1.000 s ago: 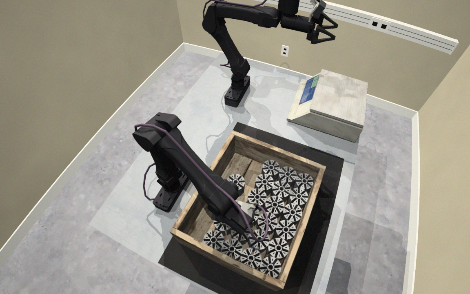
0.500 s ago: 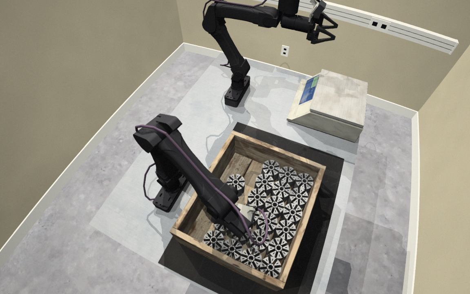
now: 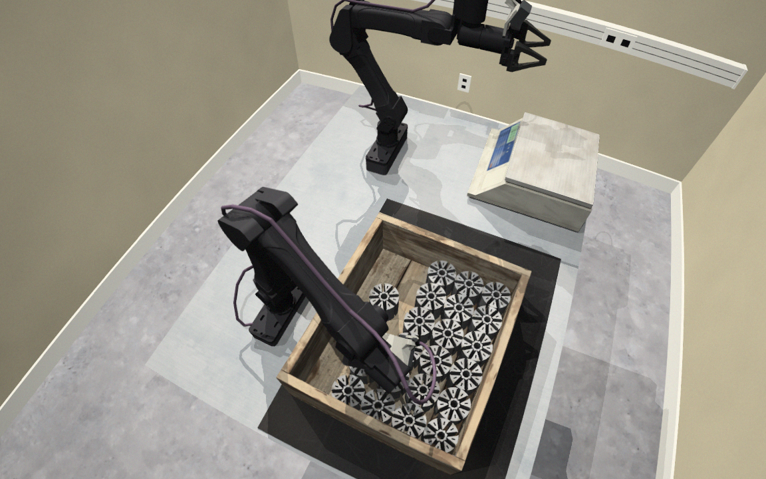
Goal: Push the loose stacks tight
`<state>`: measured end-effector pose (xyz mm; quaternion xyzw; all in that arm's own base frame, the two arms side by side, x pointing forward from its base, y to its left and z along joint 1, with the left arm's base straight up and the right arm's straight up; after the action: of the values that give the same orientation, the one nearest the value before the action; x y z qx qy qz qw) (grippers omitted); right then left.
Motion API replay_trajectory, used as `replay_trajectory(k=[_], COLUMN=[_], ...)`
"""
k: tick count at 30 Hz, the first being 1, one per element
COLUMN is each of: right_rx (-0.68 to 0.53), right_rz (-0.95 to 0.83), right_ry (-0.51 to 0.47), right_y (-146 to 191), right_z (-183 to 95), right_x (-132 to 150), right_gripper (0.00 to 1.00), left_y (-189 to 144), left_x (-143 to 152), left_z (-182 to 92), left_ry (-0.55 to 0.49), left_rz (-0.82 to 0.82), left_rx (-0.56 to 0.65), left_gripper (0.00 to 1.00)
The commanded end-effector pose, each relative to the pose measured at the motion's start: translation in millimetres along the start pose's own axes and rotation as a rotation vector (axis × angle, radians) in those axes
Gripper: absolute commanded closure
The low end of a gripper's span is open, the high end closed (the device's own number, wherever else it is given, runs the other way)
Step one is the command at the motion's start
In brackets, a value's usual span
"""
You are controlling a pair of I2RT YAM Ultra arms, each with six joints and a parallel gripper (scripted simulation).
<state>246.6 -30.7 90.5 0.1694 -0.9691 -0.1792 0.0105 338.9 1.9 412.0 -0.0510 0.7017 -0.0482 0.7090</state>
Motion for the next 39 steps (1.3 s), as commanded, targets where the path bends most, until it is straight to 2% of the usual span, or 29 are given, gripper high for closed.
replay_trajectory(k=[1, 18, 21, 26, 39], right_rx=[0.037, 0.059, 0.075, 0.053, 0.051], right_rz=[-0.008, -0.006, -0.014, 0.011, 0.002], right_ry=[-0.017, -0.018, -0.051, -0.027, -0.026], right_y=[-14.7, -27.7, -23.1, -15.7, -15.9], right_z=[-5.5, -9.6, -18.1, -8.3, -8.1], right_x=[-5.7, -3.8, -6.1, 3.8, -0.6], right_gripper=[0.99, 0.99, 0.99, 0.99, 0.99], left_y=[-10.9, -10.9, -10.9, -10.9, -10.9], left_x=[-32.3, -32.3, -32.3, -32.3, -32.3], left_z=[-5.2, -5.2, -5.2, -5.2, -5.2], left_ry=[-0.095, -0.095, -0.095, -0.095, -0.095], left_rz=[-0.002, -0.002, -0.002, -0.002, -0.002], left_rx=[0.034, 0.034, 0.034, 0.034, 0.034], left_gripper=[0.0, 0.0, 0.0, 0.0, 0.0])
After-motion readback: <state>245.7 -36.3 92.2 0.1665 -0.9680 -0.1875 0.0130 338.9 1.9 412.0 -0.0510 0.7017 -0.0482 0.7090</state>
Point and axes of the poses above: on each arm, the point where the finger pads meet when closed, its own z axis out along the fingers, its own y axis across the jaws, x = y × z, the point moved 4 cm from there along -z, back along the fingers, and after that the axes turned 8 degrees about -z, right-handed, at the moved point
